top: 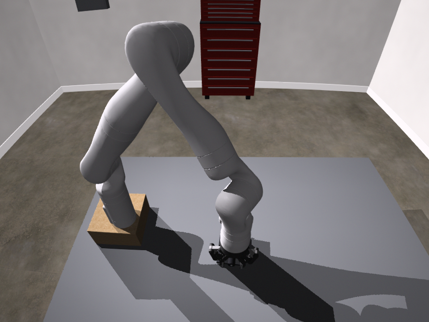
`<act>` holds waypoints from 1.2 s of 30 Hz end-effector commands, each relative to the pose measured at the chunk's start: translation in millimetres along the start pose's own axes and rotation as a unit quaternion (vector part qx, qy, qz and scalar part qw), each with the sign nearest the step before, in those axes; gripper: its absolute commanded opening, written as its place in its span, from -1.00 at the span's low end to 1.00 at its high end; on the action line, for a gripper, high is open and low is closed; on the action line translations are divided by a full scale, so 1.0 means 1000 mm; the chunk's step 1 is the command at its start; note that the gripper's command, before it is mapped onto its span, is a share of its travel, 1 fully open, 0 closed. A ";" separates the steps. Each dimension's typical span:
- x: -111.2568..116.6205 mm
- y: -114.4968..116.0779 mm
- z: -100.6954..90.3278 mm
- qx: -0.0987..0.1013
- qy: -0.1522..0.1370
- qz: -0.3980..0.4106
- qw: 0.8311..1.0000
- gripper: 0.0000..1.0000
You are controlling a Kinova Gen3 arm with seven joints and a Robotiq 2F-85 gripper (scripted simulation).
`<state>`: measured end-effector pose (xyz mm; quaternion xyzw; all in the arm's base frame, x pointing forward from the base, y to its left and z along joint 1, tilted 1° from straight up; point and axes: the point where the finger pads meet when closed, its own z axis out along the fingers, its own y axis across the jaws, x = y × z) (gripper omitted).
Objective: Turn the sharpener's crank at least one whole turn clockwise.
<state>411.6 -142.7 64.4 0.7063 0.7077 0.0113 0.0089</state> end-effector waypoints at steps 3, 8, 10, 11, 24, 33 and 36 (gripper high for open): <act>0.000 -0.001 0.007 0.002 0.000 0.001 1.000 0.06; 0.000 -0.001 0.011 0.002 0.000 0.001 1.000 0.06; 0.000 -0.001 0.012 0.002 0.000 0.001 1.000 0.06; 0.000 -0.001 0.013 0.002 0.000 0.001 1.000 0.06; 0.000 -0.001 0.018 0.002 0.000 0.001 1.000 0.06; 0.000 -0.001 0.018 0.002 0.000 0.001 1.000 0.06; 0.000 -0.001 0.018 0.002 0.000 0.001 1.000 0.06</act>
